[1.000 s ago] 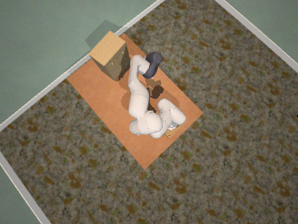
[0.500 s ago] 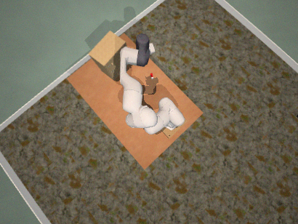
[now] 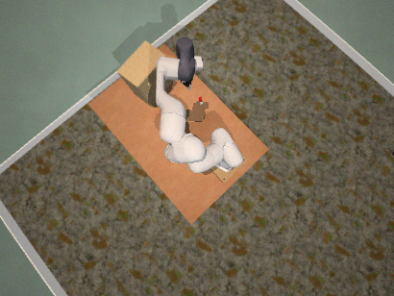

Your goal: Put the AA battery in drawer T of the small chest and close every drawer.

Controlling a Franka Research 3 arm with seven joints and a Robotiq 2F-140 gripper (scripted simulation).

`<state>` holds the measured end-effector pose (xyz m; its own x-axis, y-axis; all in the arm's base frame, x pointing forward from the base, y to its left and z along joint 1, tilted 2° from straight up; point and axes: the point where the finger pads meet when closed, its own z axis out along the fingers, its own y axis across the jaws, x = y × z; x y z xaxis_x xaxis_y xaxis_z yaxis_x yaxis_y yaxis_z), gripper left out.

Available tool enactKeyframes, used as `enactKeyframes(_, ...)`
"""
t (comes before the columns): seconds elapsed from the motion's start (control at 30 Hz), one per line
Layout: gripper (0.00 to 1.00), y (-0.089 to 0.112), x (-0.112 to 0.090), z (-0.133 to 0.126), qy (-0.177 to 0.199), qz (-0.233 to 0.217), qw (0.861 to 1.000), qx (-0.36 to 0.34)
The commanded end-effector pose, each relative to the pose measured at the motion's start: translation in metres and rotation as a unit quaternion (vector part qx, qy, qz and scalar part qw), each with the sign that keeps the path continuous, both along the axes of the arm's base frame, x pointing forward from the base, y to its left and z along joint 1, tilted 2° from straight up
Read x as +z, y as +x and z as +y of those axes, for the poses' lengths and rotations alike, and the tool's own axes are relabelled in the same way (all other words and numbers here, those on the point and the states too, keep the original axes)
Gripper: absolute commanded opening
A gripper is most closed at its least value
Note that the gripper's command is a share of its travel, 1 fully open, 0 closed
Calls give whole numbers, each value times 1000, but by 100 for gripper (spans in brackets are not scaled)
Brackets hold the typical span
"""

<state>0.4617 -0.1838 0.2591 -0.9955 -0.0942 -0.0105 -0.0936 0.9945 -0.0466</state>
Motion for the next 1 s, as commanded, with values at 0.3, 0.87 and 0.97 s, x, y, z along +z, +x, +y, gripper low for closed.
enactKeyframes(0.3,0,-3,-2,4,7,6,1000,-23)
enactKeyframes(0.87,100,-3,-1,3,6,6,1000,-19)
enactKeyframes(0.97,100,-3,-1,3,6,6,1000,-19)
